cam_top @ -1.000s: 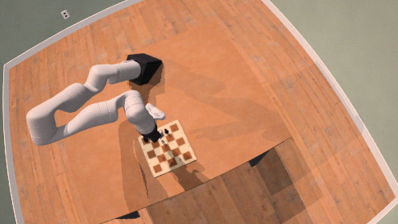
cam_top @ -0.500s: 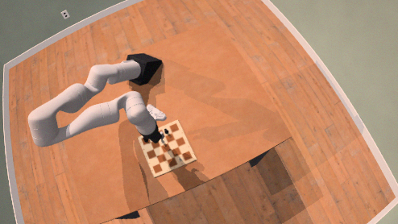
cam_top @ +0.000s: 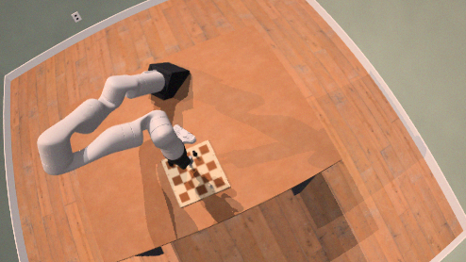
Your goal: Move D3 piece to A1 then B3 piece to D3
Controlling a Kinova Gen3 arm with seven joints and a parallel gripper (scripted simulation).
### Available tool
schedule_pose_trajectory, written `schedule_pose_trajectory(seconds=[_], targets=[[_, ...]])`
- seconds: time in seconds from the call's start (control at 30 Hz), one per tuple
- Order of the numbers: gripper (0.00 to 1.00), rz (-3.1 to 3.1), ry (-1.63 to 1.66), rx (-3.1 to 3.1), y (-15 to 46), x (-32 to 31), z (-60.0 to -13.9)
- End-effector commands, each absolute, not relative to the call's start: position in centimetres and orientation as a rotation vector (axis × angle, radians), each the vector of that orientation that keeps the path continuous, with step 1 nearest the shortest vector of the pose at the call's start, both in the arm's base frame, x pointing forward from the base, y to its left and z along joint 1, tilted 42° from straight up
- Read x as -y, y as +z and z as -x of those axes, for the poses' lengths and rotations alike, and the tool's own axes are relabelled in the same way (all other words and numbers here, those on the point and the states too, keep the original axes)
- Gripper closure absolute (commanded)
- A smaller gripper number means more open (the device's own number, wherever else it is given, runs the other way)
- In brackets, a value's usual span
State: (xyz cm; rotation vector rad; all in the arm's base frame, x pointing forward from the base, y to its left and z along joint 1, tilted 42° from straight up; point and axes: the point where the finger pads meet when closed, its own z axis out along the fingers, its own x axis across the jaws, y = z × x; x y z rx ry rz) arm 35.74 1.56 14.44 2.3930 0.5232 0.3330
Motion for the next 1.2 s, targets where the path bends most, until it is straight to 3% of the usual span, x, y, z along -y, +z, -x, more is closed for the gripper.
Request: schedule_pose_trajectory(seconds=[0.0, 1.17], targets=[[0.32, -2.393, 0.330, -0.518, 13.9, -1.0, -36.0], [0.32, -2.396, 0.330, -0.512, 12.7, -0.2, -36.4]])
